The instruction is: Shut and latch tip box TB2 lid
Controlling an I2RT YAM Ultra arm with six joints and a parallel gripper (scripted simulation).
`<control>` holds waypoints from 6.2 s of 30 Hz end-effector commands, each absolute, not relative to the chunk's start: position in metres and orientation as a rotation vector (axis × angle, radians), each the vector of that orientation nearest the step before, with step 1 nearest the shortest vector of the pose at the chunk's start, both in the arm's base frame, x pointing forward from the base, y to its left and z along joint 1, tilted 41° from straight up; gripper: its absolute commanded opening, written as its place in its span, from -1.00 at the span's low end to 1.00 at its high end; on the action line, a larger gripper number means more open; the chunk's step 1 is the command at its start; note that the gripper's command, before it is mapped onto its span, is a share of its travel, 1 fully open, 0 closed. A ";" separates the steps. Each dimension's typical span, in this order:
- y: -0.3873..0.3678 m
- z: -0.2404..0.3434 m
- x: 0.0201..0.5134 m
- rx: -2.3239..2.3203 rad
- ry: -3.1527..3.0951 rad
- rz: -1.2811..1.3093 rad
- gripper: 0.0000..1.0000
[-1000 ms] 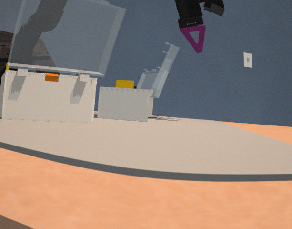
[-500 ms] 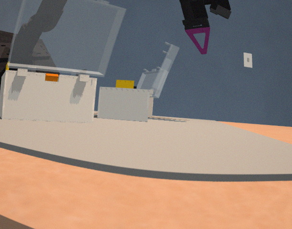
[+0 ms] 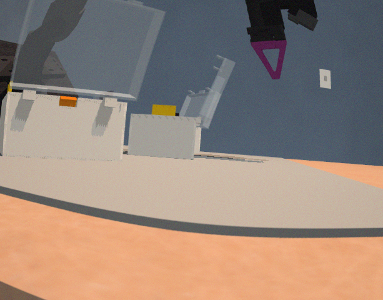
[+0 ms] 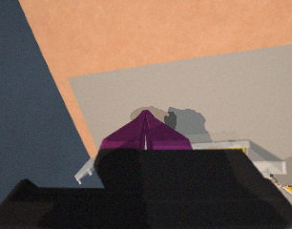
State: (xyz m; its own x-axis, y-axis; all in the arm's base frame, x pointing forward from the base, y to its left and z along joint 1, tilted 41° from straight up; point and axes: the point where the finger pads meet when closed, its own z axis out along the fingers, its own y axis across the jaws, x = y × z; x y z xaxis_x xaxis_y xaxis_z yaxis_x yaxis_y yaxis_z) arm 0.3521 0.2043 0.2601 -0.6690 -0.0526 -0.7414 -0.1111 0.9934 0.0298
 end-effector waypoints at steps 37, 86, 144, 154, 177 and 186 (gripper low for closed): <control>0.038 0.271 0.379 0.118 2.406 0.019 -1.00; -0.157 0.294 0.301 0.546 2.382 0.002 -1.00; -0.210 0.286 0.267 0.685 2.319 -0.005 -1.00; -0.213 0.276 0.275 0.685 2.319 -0.004 -1.00; -0.215 0.266 0.283 0.685 2.318 -0.004 -1.00; -0.211 0.262 0.278 0.685 2.319 -0.004 -1.00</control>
